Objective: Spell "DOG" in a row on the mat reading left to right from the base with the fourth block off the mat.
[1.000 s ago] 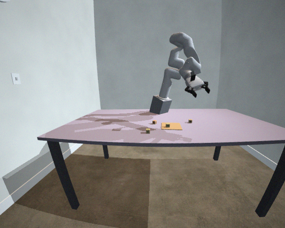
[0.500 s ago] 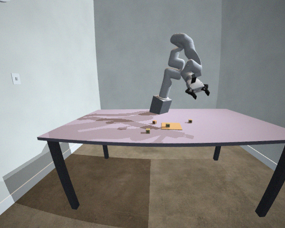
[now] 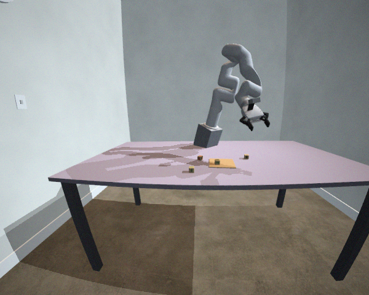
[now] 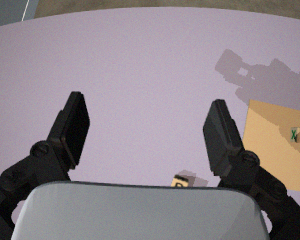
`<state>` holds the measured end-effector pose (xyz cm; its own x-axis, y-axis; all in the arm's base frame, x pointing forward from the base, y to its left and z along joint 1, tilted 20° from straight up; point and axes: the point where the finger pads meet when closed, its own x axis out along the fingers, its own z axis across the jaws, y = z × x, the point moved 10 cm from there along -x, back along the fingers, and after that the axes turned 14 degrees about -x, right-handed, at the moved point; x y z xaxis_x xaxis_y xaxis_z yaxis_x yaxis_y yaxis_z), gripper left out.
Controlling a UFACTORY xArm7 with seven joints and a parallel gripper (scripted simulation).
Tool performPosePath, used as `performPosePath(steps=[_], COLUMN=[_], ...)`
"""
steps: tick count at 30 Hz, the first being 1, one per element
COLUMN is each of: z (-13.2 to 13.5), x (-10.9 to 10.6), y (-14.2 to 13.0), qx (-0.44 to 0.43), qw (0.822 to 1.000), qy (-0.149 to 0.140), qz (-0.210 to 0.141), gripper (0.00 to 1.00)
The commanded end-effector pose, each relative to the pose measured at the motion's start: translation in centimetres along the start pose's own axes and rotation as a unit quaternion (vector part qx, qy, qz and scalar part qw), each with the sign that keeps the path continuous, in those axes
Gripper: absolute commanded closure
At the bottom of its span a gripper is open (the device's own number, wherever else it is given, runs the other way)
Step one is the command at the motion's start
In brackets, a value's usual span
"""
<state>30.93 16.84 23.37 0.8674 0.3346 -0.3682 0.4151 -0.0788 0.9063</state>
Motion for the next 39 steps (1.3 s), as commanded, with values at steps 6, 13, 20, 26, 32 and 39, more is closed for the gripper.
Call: performPosePath(steps=[6,13,20,26,32,39], z=[-0.8,-0.8,-1.1,-1.4,-1.4,-1.5], x=[-0.6,-0.6,-0.9,-1.5,-1.5,-2.1], y=[-2.4,-2.4,-3.5,-5.6,-5.6,-7.3], qx=[-0.013,-0.013,-0.019,-0.031,-0.031,-0.041], qw=[1.000,1.000,0.999,0.998,0.998,0.997], qy=[-0.017,-0.017,-0.026,-0.042,-0.042,-0.056], qz=[-0.007,-0.007,-0.012,-0.020,-0.020,-0.027], gripper=[0.00,0.00,0.00,0.00,0.00,0.00])
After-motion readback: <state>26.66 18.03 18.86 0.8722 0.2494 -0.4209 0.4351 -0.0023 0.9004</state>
